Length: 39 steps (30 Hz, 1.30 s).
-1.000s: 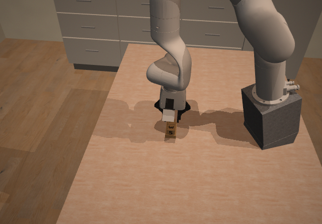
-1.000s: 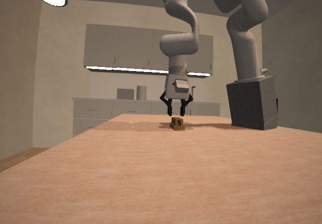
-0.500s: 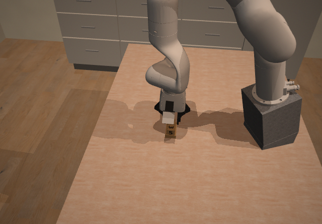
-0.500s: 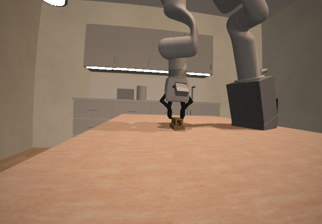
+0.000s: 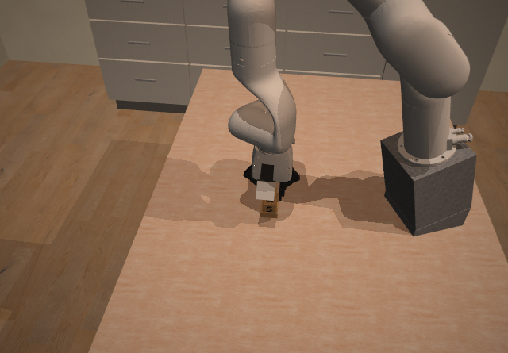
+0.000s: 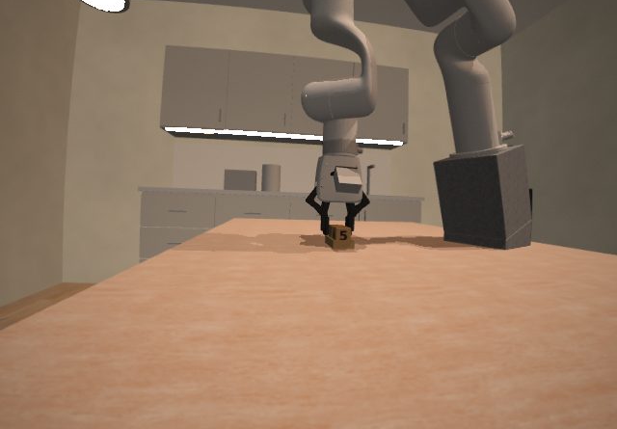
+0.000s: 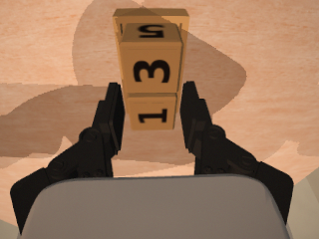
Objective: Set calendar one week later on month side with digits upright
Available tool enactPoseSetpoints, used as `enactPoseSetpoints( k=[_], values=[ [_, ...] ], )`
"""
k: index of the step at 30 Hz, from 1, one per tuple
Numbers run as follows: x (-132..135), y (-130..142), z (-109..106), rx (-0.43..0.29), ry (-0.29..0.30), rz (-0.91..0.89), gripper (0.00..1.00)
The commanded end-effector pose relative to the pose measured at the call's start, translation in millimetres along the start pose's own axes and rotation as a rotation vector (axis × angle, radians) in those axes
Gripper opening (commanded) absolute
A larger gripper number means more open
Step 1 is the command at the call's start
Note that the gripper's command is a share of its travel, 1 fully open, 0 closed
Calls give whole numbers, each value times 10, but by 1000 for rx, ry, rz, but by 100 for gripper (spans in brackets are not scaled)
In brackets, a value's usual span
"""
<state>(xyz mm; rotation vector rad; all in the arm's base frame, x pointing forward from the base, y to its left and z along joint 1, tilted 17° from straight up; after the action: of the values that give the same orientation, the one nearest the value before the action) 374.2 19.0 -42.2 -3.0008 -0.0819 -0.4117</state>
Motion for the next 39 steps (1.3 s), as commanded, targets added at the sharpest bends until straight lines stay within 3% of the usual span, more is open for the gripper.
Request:
enactPoseSetpoints(
  k=[1,33,34,39],
  values=[
    [9,2,3,-1,3,0,49],
    [9,2,3,-1,3,0,49],
    [9,2,3,-1,3,0,29],
    [9,2,3,-1,3,0,29]
  ],
)
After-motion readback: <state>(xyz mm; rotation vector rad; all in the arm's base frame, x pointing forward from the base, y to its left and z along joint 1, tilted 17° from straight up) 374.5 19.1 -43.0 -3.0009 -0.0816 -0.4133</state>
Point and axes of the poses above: the point where the finger pads meet when closed, its own z axis out along the fingers, its own x axis across the jaws, y = z × x, the point moved 4 cm from there along -z, back along the fingers, and after that the axes turned 1 degree about -z, right-handed, at the moved point
